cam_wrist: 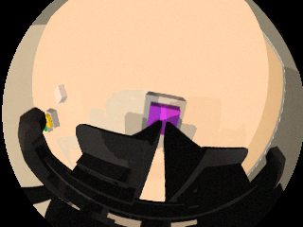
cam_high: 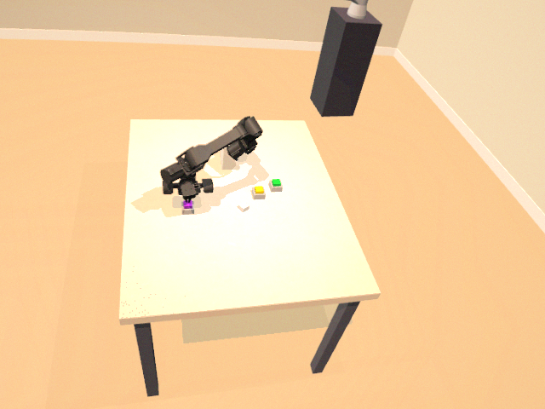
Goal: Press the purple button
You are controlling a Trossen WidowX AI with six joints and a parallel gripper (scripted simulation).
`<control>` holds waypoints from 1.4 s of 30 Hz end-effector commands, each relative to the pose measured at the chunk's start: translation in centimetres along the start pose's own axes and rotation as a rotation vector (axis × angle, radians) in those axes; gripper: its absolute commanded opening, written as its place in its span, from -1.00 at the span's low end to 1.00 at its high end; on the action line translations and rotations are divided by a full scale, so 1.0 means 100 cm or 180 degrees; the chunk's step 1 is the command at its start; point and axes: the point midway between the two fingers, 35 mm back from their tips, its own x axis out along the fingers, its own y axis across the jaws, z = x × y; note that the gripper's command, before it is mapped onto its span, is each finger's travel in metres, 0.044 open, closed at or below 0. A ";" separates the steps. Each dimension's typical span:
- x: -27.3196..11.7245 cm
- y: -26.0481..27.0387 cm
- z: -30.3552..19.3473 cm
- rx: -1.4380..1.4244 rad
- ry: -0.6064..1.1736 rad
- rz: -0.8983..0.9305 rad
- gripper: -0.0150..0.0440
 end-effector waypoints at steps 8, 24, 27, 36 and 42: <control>0.014 0.001 0.000 0.0016 -0.0009 0.0011 -0.42; 0.014 0.001 0.000 0.0016 -0.0009 0.0011 -0.42; 0.010 0.000 0.000 0.0001 -0.0002 0.0000 -0.42; -0.020 0.003 0.001 0.0019 -0.0008 0.0005 -0.33; -0.052 0.086 0.032 0.0072 -0.0037 -0.0069 0.20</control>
